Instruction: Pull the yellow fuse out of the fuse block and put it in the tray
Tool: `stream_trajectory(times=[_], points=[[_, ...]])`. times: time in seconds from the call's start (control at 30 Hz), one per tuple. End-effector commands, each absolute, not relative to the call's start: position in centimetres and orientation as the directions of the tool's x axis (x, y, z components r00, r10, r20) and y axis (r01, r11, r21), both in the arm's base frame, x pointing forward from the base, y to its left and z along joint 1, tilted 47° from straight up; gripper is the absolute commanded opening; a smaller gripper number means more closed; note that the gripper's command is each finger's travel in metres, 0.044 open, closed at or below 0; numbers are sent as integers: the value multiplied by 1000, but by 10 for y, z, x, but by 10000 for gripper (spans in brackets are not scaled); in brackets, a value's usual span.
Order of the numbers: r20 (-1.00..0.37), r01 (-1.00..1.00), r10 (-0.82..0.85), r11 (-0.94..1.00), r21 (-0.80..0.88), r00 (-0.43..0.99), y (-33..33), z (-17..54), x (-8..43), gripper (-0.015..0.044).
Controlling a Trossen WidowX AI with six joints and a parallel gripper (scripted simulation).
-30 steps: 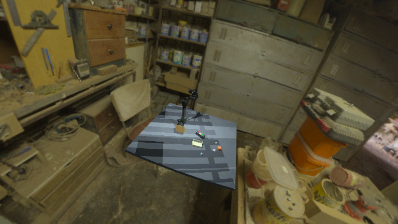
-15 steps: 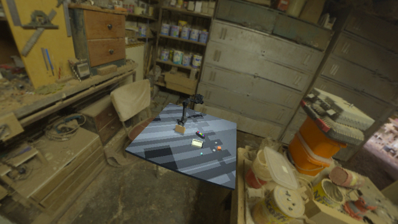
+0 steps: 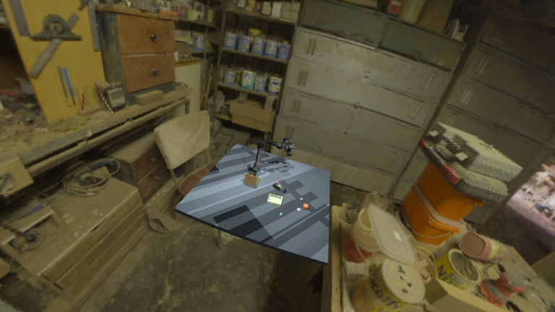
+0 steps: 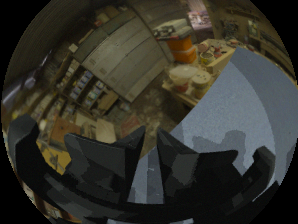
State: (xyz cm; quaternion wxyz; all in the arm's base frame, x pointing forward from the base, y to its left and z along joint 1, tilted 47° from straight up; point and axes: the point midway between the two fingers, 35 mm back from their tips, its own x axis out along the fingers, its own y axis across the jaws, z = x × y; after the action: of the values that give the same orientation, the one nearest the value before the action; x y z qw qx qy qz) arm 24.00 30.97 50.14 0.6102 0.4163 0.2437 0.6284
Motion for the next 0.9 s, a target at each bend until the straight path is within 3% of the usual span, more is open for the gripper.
stream_trajectory(times=[0.0, 0.23, 0.43, 0.63, 0.87], points=[[94, -404, 975, -4, 915, 204, 305, 450, 290, 72], [-163, -37, 922, 188, 982, 351, 269, 355, 364, 72], [-381, 326, 835, 260, 909, 397, 216, 271, 404, 72], [-565, 662, 744, 226, 715, 356, 154, 191, 415, 72], [-711, 945, 673, 55, 322, 203, 75, 108, 392, 72]])
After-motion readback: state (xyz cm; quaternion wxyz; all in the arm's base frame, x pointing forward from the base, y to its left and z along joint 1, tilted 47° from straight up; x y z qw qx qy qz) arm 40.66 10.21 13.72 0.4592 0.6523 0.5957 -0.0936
